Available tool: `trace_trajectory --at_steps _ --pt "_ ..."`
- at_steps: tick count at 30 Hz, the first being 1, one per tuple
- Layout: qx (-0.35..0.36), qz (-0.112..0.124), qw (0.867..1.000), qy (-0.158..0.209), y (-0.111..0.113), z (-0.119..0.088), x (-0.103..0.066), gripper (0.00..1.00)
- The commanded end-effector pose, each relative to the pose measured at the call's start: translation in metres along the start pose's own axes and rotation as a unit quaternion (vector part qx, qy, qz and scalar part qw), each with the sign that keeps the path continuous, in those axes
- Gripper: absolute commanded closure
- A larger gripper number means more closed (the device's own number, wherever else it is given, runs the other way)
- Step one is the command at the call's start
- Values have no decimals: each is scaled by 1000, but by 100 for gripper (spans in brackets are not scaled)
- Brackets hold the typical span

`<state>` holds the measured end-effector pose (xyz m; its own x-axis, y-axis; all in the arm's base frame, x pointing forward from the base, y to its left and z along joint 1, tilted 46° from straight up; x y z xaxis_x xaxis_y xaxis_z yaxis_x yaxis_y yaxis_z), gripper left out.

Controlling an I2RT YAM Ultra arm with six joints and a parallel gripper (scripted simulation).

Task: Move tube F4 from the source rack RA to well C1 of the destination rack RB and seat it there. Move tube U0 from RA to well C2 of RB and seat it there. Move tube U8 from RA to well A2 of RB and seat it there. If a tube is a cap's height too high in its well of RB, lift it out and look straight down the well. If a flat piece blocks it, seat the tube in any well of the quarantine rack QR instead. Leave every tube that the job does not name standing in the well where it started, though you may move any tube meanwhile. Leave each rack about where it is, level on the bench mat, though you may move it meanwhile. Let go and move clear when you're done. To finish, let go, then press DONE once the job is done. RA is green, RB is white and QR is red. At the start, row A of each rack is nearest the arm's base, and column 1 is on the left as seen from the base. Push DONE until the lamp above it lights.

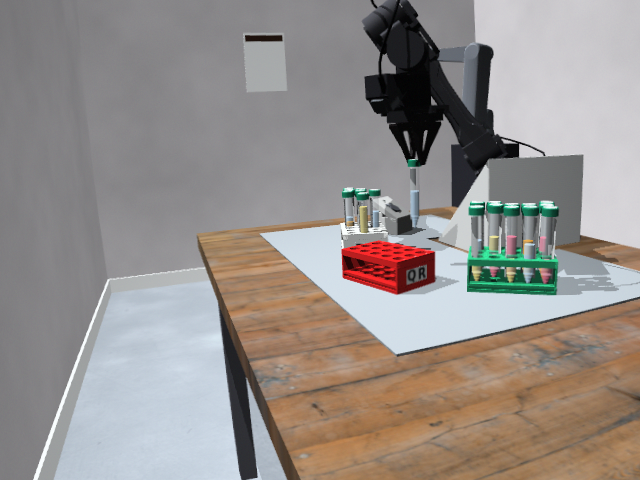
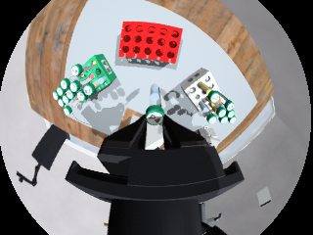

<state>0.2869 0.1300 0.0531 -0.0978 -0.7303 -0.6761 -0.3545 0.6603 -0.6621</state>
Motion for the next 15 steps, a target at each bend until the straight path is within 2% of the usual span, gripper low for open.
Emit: trace_trajectory --at_steps 1,7,9,11,15 --pt "12 11 999 -28 18 14 -13 100" --pt "10 9 1000 -24 28 20 -13 100" --pt "10 8 1000 -26 28 20 -13 100" --pt "17 13 999 -37 21 18 -22 100" --pt "17 12 999 -37 21 18 -22 100"
Point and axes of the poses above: the point where the finger pads meet when closed, its own x axis out along the fingers, its own y axis across the jaws, z = x × y, the point moved 6 cm from there along -x, back along the fingers, and after that the axes turned 2 degrees about x, right-handed, at the moved point
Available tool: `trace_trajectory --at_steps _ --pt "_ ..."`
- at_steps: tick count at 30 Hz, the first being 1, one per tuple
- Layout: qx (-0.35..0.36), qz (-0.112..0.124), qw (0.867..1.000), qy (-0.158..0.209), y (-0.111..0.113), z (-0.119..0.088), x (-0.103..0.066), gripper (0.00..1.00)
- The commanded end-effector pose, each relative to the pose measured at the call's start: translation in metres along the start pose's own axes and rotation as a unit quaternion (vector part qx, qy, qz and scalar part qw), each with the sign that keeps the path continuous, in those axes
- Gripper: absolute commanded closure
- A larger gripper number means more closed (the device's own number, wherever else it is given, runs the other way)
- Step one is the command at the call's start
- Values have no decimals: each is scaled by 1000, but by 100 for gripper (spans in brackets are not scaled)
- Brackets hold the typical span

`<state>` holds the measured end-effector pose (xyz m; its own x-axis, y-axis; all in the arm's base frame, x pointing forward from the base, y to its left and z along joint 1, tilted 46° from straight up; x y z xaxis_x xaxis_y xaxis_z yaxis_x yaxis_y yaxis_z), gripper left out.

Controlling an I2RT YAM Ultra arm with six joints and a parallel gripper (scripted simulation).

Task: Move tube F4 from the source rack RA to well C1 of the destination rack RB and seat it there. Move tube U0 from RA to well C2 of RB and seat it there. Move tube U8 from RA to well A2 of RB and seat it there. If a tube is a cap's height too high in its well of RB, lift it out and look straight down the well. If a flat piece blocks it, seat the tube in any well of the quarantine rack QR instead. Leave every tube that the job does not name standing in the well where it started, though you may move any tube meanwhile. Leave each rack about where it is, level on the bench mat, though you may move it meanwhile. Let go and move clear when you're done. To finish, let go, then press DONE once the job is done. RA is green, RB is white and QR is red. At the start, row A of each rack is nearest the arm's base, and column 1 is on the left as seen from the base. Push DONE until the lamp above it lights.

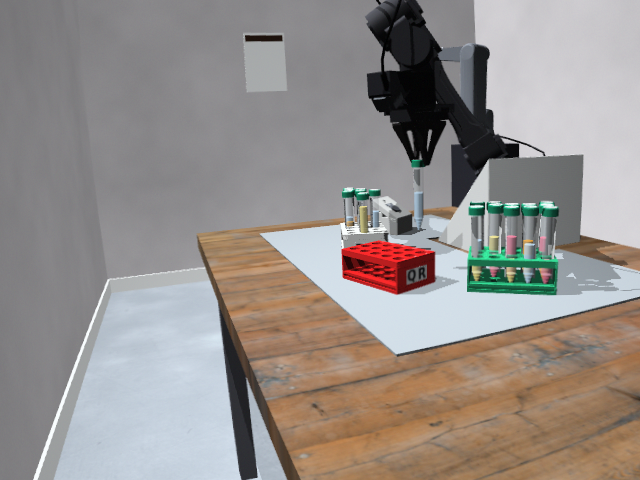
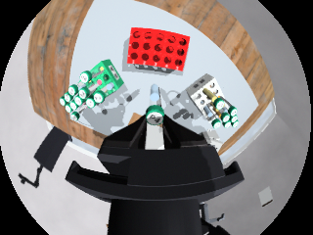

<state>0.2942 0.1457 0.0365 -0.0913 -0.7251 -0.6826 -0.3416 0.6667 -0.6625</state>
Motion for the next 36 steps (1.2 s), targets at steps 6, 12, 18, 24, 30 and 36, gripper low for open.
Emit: trace_trajectory --at_steps 6,12,18,24,30,36 --pt "10 10 999 -32 2 4 -21 100" --pt "10 10 999 -32 2 4 -21 100" --pt "10 10 999 -32 2 4 -21 100" --pt "10 10 999 -32 2 4 -21 100" --pt "10 10 999 -32 2 4 -21 100" --pt "-64 7 997 -32 2 3 -20 100"
Point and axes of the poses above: the point where the finger pads meet when closed, its own x axis out along the fingers, its own y axis across the jaws, z = x × y, the point moved 6 cm from there along -x, back along the fingers, and after that the axes turned 2 degrees about x, right-handed, at the moved point
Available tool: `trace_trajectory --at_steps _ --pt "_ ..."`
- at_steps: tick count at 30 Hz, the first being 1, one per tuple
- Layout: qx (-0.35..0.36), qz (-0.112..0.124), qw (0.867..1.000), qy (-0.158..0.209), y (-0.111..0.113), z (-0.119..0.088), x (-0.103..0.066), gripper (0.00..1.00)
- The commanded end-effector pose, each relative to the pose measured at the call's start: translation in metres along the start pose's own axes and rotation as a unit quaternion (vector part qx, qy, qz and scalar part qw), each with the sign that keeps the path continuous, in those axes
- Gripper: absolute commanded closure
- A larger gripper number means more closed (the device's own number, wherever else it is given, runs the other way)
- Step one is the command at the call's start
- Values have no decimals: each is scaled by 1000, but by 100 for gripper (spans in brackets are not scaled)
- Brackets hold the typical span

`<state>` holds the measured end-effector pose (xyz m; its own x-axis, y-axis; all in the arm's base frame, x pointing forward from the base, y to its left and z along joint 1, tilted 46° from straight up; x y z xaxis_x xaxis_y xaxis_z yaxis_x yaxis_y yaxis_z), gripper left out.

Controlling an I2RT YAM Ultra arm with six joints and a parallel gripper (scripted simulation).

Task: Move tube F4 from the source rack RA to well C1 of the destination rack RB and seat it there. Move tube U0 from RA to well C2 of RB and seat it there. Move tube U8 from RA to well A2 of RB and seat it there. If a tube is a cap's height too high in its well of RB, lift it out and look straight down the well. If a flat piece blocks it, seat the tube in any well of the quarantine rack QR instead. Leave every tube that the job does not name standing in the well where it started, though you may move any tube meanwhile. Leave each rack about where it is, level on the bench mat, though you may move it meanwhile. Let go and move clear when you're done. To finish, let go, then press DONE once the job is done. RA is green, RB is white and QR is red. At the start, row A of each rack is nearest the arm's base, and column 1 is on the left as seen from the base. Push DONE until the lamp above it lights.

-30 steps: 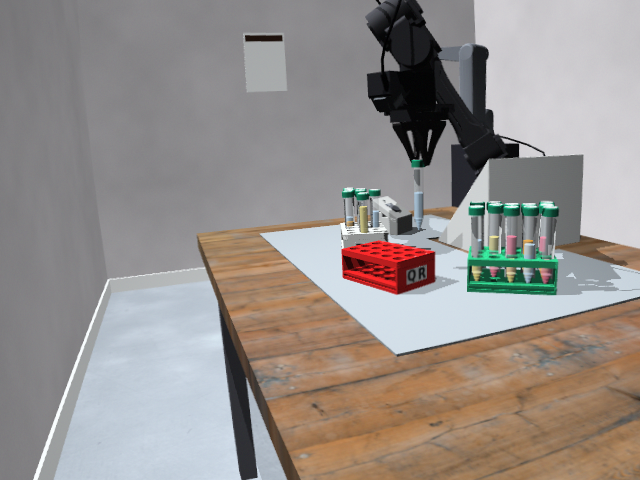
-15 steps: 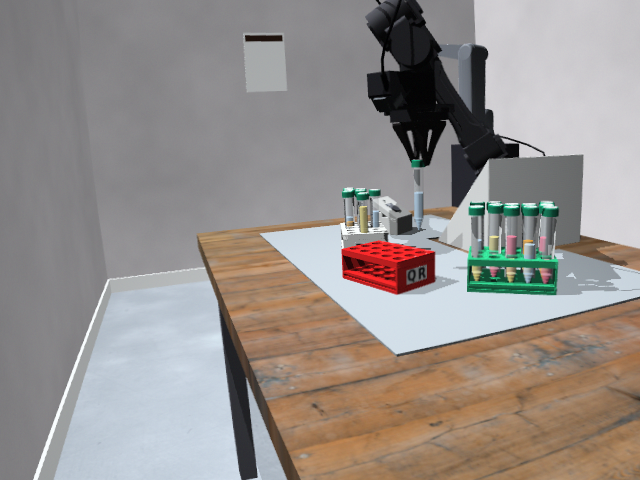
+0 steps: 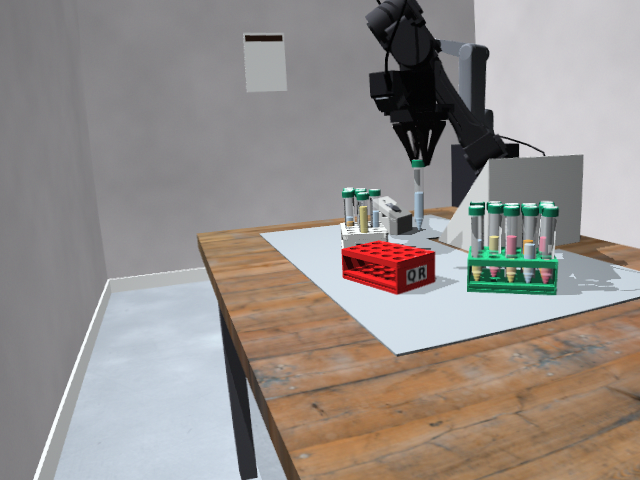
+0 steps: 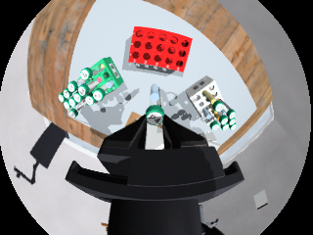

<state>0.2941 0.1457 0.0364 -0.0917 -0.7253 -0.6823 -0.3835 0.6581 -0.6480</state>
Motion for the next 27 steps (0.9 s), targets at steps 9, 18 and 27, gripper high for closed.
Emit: trace_trajectory --at_steps 9,18,27 --pt "-157 3 987 -33 2 3 -21 100" --pt "-292 -2 956 -33 2 3 -21 100" --pt "-291 -2 956 -33 2 4 -21 100"
Point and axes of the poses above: the point where the finger pads meet when closed, its own x axis out along the fingers, its own y axis across the jaws, z = x × y, the point moved 6 cm from there along -x, back along the fingers, and after that the axes turned 2 degrees about x, right-handed, at the moved point
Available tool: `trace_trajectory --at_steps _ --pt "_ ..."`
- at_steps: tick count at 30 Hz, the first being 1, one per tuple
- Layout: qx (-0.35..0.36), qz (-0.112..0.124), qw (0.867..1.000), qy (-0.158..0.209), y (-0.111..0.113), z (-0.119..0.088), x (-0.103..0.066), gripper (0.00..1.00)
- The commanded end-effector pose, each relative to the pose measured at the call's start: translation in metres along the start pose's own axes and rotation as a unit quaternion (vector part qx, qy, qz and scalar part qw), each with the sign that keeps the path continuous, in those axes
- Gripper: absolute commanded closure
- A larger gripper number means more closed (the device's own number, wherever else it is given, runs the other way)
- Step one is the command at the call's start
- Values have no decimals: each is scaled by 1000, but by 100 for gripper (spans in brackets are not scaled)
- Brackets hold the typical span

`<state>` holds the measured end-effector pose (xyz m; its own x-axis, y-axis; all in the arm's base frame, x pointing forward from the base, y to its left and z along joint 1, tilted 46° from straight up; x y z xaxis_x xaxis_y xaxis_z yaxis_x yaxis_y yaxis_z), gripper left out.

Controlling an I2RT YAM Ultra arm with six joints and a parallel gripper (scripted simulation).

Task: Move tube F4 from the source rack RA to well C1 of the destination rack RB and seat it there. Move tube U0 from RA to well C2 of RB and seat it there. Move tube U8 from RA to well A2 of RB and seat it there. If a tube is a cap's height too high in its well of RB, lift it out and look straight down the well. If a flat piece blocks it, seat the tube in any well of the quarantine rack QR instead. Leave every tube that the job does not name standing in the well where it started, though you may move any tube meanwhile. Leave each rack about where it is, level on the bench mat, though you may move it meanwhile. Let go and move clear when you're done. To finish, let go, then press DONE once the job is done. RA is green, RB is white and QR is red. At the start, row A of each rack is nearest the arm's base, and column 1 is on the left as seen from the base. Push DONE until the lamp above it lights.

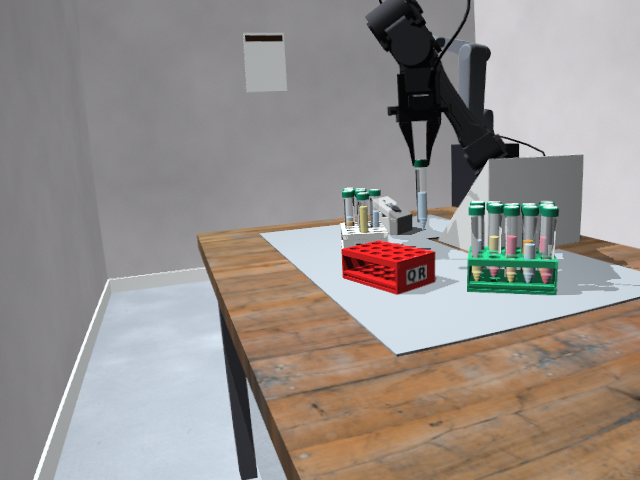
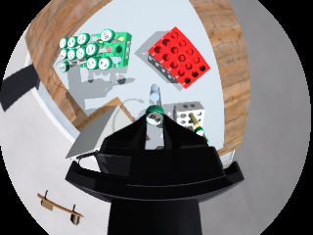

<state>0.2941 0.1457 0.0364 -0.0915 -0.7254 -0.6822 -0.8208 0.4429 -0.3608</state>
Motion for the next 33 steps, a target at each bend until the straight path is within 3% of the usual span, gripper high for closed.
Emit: trace_trajectory --at_steps 1,25,26,33 --pt "-9 -11 999 -31 0 4 -21 100" --pt "-8 -11 999 -32 0 4 -21 100" --pt "-11 -6 1000 -18 7 11 -12 100" --pt "-11 -6 1000 -17 16 25 -13 100"
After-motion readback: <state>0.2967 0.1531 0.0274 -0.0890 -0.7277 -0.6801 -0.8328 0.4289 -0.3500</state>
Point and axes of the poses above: the point where the finger pads meet when closed, its own x axis out along the fingers, its own y axis across the jaws, z = x × y, the point moved 6 cm from there along -x, back along the fingers, and after that the axes turned 2 degrees about x, right-handed, at the moved point
